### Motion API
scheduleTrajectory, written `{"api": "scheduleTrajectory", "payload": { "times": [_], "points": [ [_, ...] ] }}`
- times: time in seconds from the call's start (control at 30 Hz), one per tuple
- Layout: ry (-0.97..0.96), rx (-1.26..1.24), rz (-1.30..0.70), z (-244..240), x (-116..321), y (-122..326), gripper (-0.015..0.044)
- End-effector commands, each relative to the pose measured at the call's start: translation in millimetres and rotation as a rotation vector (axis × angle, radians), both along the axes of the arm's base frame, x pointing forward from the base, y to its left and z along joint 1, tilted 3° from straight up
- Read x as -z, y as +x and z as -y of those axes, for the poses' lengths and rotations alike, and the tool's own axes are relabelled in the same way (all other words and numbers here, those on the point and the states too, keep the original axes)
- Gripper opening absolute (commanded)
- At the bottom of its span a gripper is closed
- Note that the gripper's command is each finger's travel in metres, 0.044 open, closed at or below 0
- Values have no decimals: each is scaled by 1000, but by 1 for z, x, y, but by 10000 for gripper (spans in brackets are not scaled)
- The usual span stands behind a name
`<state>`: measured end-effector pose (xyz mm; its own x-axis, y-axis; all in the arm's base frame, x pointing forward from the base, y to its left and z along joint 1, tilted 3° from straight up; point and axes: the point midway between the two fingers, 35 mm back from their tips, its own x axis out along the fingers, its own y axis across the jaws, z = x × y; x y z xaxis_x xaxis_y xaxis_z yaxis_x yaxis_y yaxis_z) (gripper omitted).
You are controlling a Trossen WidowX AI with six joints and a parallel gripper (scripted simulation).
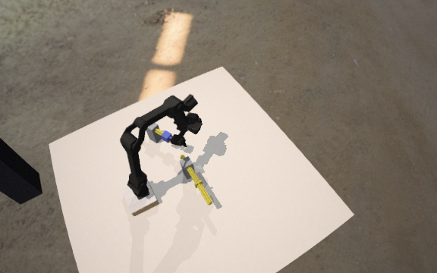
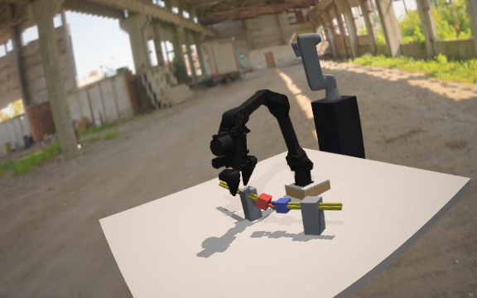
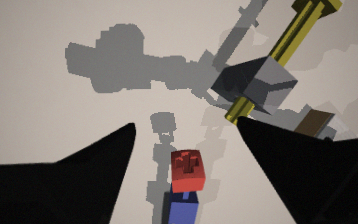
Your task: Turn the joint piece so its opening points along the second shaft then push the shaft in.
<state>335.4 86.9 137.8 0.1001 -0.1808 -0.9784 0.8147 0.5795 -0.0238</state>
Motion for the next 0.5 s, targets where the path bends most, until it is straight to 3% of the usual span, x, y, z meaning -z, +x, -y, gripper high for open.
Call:
{"api": "scheduleTrajectory", "payload": {
  "times": [0.0, 0.47],
  "points": [
    [-5, 6, 2, 1, 15, 0, 440],
    [-4, 6, 1, -4, 52, -7, 440]
  ]
}}
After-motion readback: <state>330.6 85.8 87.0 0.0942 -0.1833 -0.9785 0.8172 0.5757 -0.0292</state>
